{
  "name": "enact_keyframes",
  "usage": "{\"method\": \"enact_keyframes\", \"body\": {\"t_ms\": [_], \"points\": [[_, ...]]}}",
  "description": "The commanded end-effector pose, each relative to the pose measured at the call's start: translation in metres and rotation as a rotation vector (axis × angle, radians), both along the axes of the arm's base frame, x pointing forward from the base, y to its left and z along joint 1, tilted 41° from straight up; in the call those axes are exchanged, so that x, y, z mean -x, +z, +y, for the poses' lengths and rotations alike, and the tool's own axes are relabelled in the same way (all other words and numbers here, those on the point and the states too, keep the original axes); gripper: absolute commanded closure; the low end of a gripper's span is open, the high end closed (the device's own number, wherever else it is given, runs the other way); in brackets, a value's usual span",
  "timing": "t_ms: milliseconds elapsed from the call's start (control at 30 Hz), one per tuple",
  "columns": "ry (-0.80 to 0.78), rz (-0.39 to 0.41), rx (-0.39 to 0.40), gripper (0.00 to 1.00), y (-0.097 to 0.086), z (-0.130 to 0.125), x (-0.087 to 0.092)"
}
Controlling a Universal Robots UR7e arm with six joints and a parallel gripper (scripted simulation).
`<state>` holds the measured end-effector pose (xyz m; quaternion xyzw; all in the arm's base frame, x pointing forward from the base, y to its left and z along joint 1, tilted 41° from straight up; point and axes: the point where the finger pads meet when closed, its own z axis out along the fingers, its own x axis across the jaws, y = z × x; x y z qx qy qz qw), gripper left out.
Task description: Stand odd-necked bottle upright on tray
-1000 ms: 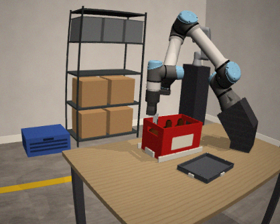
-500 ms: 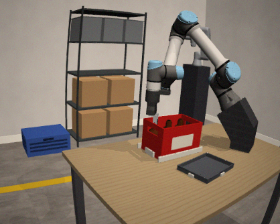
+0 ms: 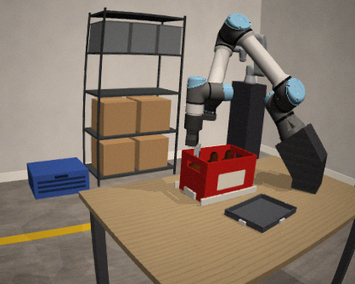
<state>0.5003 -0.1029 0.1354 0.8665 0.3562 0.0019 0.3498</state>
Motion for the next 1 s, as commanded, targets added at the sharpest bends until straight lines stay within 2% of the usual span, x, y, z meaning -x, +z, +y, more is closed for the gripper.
{"method": "enact_keyframes", "body": {"t_ms": [0, 267, 300, 967], "points": [[0.001, -0.001, 0.0, 1.0, 0.0005, 0.0002, -0.0002], [0.001, -0.001, 0.0, 1.0, 0.0005, 0.0002, -0.0002], [0.001, -0.001, 0.0, 0.0, 0.0005, 0.0002, -0.0002], [0.001, -0.001, 0.0, 0.0, 0.0005, 0.0002, -0.0002]]}}
